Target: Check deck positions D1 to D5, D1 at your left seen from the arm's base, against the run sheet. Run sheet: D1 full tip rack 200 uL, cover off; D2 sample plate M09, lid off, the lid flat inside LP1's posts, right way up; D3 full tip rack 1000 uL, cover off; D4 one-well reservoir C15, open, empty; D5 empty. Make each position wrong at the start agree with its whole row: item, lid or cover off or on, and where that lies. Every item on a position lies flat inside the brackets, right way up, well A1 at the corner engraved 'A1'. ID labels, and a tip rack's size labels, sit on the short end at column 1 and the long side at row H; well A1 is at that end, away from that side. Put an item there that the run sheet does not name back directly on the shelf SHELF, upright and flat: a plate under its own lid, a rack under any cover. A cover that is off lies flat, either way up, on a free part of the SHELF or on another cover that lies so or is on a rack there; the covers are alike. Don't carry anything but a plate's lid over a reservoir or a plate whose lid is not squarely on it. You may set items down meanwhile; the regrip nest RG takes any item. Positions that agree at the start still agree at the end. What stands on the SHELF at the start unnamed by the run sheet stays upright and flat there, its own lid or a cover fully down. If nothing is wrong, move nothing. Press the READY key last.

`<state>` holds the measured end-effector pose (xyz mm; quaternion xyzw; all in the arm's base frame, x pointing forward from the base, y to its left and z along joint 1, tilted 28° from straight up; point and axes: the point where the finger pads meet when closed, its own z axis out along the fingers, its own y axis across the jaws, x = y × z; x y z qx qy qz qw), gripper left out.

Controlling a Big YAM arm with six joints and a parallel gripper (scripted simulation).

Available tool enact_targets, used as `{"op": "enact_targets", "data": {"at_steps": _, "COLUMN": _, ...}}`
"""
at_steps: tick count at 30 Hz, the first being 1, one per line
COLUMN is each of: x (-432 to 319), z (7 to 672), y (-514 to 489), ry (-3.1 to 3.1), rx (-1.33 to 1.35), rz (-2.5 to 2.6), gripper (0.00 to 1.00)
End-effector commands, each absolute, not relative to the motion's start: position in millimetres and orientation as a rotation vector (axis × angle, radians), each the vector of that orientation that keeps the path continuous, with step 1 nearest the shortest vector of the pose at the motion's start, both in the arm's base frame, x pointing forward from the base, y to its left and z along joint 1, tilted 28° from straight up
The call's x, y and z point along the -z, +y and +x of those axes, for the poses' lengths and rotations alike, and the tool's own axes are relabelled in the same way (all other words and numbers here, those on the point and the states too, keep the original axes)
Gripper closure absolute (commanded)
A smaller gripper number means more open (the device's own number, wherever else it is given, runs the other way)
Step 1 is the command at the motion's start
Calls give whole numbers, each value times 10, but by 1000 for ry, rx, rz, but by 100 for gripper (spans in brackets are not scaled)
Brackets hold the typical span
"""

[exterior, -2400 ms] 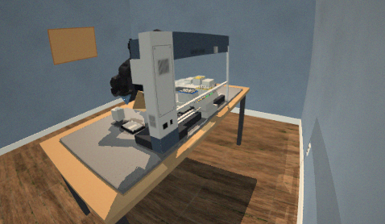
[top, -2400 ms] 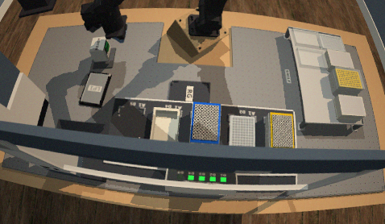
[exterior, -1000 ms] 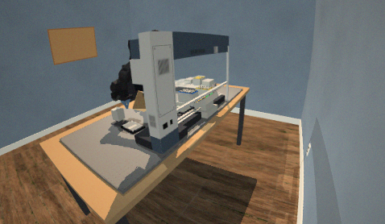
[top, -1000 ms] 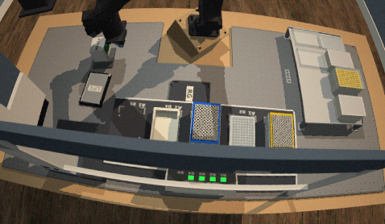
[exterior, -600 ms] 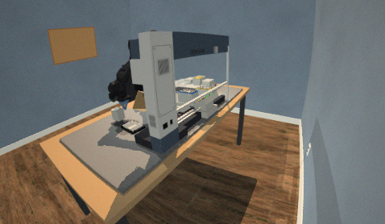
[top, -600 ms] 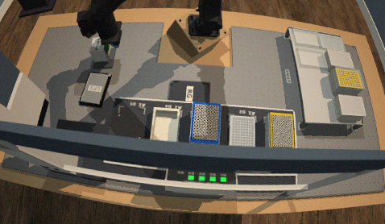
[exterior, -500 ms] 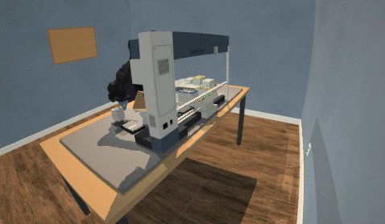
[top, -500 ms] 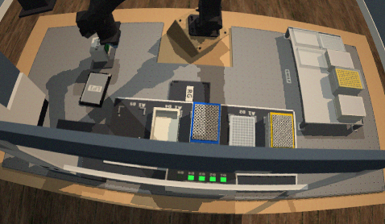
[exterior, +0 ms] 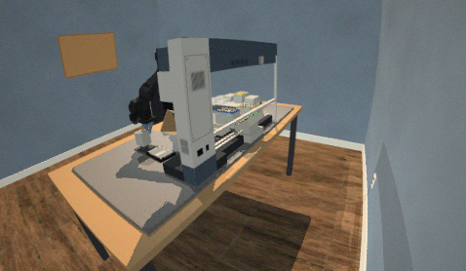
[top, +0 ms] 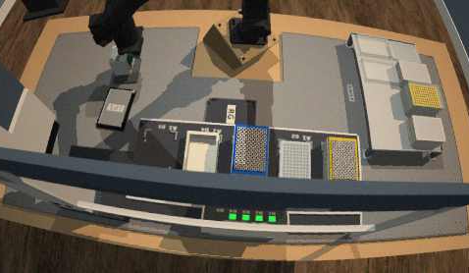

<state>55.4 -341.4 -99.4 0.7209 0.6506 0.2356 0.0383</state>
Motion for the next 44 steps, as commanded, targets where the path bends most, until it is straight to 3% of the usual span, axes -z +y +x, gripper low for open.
{"op": "enact_targets", "data": {"at_steps": 1, "x": 945, "z": 490, "y": -3665, "ry": 1970, "rx": -690, "rz": 2212, "gripper": 100}}
{"op": "enact_targets", "data": {"at_steps": 44, "x": 989, "z": 469, "y": -3820, "ry": 1967, "rx": -674, "rz": 2206, "gripper": 100}}
